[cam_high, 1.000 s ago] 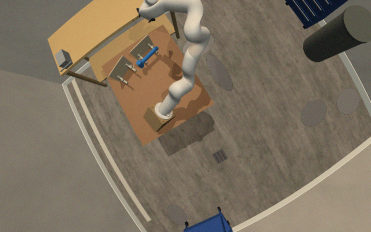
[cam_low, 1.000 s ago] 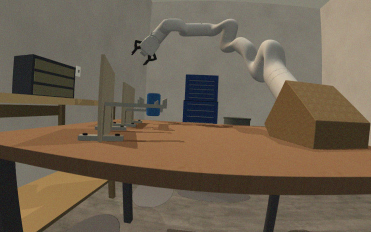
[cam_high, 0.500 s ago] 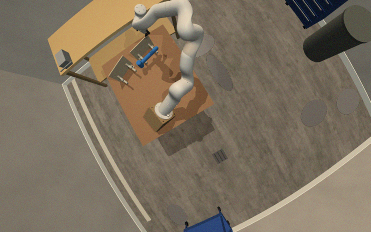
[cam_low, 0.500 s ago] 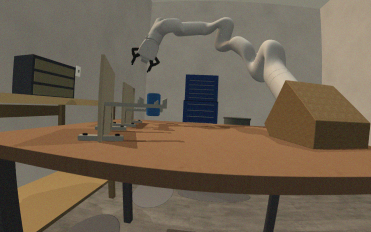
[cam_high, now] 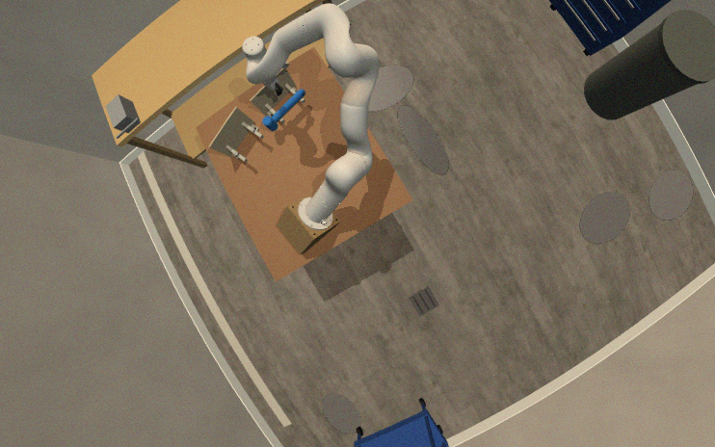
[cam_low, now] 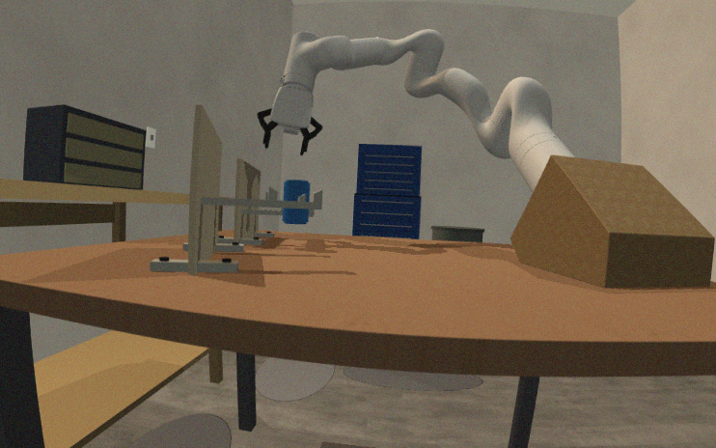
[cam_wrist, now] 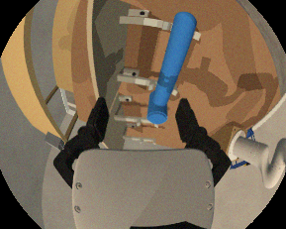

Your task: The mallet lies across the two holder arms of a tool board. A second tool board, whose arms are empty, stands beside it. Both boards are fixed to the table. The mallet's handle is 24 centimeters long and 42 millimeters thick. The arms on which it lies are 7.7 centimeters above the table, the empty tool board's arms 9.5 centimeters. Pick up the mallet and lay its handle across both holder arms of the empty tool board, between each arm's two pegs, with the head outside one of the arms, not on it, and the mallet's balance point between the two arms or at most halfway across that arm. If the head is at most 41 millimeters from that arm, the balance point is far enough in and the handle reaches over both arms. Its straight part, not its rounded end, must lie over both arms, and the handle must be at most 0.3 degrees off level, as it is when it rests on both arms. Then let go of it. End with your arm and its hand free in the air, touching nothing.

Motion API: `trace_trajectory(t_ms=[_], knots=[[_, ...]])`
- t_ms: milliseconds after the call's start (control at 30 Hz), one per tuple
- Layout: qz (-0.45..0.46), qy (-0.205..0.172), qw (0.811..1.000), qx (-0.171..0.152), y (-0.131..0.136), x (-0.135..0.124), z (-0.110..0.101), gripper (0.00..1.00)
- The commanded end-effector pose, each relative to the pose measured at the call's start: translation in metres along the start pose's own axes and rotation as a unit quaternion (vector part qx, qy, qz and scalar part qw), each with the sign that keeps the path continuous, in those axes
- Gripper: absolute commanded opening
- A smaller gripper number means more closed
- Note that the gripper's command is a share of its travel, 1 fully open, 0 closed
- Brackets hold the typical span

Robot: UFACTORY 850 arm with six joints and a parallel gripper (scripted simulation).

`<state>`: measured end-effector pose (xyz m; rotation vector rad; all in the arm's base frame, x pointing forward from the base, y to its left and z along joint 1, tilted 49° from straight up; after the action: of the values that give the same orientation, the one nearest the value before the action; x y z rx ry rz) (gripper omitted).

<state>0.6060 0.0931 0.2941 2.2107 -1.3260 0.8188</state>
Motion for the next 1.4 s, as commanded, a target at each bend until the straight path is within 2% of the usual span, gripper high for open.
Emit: trace_trajectory(t_ms=[0,167,433,467,533,600,767,1200,1233,1367], knots=[[0.032,0.022,0.999,-0.035,0.018,-0.030,0.022,1.00],[0.057,0.047,0.995,-0.062,0.036,-0.054,0.039,1.00],[0.059,0.049,0.995,-0.065,0.038,-0.056,0.042,1.00],[0.059,0.049,0.995,-0.065,0.039,-0.055,0.049,1.00],[0.059,0.047,0.995,-0.065,0.045,-0.053,0.082,1.00],[0.059,0.047,0.995,-0.065,0.046,-0.052,0.093,1.00],[0.058,0.046,0.995,-0.065,0.053,-0.048,0.136,1.00],[0.058,0.046,0.995,-0.065,0.053,-0.048,0.138,1.00],[0.058,0.046,0.995,-0.065,0.053,-0.048,0.138,0.00],[0.058,0.046,0.995,-0.065,0.053,-0.048,0.138,0.00]])
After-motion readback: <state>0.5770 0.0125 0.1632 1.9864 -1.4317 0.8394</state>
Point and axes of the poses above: the point where the finger pads meet when closed, its own z axis out along the fingers, its own y axis across the jaws, x = y × z, the point moved 4 cm from there along -z, back along the fingers, and after that the axes turned 1 degree about -z, right-handed, at the moved point
